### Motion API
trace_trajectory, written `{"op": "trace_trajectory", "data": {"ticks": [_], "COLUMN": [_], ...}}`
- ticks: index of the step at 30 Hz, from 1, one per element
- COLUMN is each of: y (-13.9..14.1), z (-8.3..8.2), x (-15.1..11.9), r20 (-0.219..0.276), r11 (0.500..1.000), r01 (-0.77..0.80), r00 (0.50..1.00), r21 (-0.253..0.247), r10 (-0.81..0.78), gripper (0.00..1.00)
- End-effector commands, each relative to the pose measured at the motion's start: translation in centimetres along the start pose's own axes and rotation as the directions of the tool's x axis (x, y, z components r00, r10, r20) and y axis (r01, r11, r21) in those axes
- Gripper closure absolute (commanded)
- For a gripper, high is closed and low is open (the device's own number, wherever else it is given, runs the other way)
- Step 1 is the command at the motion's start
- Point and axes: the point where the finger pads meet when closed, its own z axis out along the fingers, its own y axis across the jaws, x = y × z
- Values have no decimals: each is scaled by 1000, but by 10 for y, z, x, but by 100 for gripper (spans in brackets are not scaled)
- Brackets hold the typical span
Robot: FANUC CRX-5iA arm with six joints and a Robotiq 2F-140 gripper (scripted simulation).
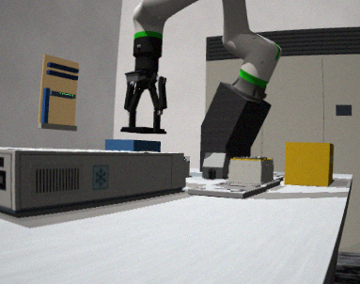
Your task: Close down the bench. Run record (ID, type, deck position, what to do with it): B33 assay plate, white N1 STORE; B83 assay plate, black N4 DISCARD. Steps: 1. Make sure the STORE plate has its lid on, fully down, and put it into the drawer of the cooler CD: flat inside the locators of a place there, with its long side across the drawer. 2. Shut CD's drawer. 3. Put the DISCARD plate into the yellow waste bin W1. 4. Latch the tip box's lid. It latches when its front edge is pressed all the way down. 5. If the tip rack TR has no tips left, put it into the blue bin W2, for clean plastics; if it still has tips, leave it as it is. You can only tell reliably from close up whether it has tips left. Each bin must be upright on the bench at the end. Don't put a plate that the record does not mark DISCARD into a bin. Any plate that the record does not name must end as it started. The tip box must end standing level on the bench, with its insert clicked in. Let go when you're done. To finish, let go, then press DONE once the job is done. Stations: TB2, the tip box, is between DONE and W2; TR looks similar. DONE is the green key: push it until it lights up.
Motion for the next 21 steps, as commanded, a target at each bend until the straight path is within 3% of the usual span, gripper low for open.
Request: {"op": "trace_trajectory", "data": {"ticks": [1, 21], "y": [-3, -48], "z": [-1, -1], "x": [-1, -16], "r20": [-2, -2], "r11": [1000, 1000], "r01": [0, 0], "r00": [1000, 1000], "r21": [-2, -1], "r10": [0, 0], "gripper": [90, 90]}}
